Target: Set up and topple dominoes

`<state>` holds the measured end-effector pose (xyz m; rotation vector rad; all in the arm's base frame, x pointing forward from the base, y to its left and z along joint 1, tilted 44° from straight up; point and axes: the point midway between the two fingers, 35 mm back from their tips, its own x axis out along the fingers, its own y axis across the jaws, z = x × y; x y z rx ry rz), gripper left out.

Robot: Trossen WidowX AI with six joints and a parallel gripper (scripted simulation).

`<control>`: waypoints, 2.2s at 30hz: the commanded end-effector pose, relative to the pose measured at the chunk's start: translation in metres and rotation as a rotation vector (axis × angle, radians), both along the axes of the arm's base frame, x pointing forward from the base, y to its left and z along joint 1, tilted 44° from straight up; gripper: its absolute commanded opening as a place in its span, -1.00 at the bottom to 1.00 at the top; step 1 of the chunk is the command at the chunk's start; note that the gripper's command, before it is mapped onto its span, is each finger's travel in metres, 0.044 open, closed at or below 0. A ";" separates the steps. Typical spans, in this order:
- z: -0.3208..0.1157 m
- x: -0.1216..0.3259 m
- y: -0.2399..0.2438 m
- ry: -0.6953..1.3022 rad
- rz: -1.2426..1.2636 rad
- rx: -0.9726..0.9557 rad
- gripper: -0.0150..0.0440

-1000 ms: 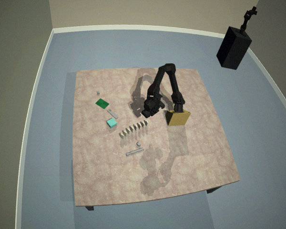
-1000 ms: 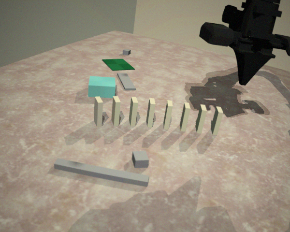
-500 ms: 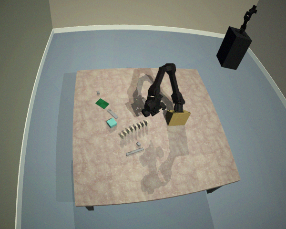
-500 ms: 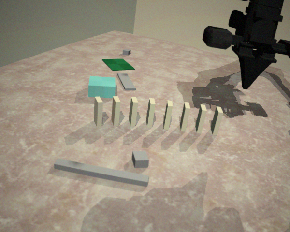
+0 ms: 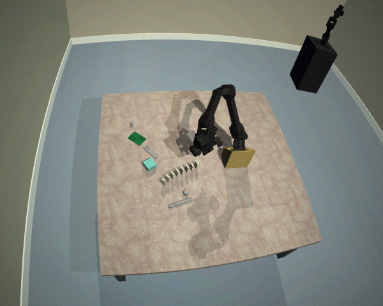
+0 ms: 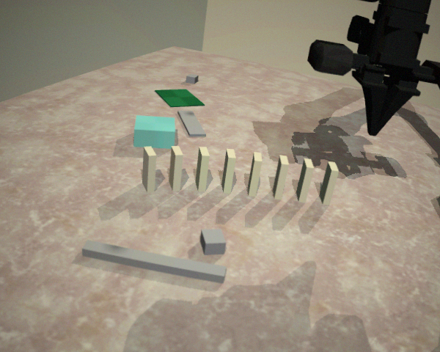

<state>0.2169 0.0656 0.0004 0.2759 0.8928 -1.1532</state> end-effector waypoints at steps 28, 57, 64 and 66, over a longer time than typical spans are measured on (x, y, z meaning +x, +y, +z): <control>-0.060 0.007 -0.055 -0.005 -0.002 -0.008 -0.49; -0.069 0.043 -0.038 -0.007 -0.002 -0.006 -0.49; -0.037 0.049 0.000 0.004 -0.016 -0.005 -0.49; -0.030 0.051 0.011 -0.008 -0.002 -0.003 -0.49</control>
